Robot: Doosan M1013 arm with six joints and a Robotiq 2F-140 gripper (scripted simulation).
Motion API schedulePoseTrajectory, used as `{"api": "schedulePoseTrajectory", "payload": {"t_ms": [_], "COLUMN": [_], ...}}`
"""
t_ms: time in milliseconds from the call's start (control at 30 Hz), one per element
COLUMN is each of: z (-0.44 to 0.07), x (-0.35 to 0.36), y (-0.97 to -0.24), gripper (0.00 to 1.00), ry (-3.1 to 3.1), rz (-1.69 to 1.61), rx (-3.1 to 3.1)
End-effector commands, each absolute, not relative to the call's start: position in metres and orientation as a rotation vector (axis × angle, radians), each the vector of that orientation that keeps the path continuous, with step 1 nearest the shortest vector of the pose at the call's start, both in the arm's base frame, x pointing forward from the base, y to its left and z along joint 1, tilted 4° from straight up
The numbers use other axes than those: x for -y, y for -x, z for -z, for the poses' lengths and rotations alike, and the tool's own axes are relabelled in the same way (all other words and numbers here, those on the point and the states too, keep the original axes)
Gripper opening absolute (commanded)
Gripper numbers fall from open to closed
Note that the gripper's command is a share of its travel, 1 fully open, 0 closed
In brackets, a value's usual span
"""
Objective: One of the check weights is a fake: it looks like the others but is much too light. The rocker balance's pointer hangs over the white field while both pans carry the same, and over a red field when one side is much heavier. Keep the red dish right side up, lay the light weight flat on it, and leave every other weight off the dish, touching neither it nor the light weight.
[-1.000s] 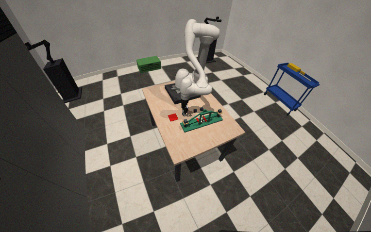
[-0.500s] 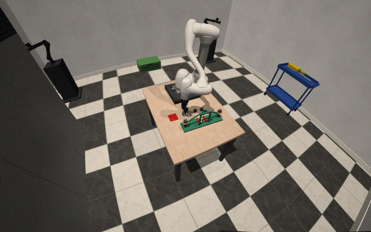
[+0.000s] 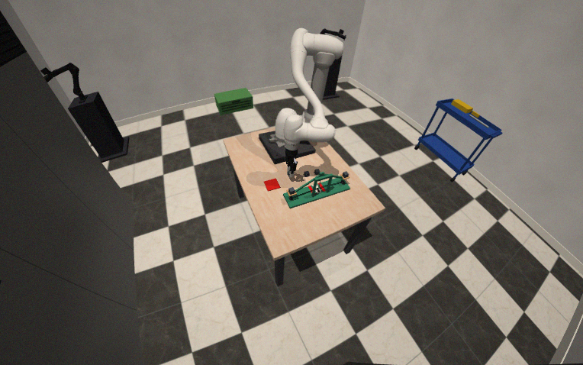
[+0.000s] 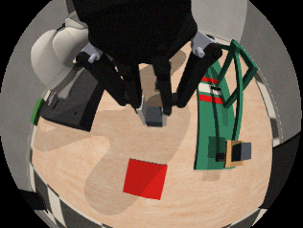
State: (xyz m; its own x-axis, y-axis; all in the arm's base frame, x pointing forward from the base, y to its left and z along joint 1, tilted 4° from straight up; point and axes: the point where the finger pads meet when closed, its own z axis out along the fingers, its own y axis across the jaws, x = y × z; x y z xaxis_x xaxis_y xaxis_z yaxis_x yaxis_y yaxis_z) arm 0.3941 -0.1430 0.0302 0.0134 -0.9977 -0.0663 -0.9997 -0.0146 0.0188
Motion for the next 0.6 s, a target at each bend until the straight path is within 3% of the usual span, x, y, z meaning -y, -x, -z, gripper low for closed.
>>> {"api": "schedulePoseTrajectory", "payload": {"t_ms": [0,367,567], "z": [-0.04,-0.043,-0.046], "x": [0.145,0.147,0.221], "y": [-0.395,-0.395,-0.391], "gripper": [0.24,0.24,0.24], "ry": [2.214,2.213,2.161], "rz": [-0.092,-0.092,-0.093], "rx": [-2.185,-2.186,-2.24]}}
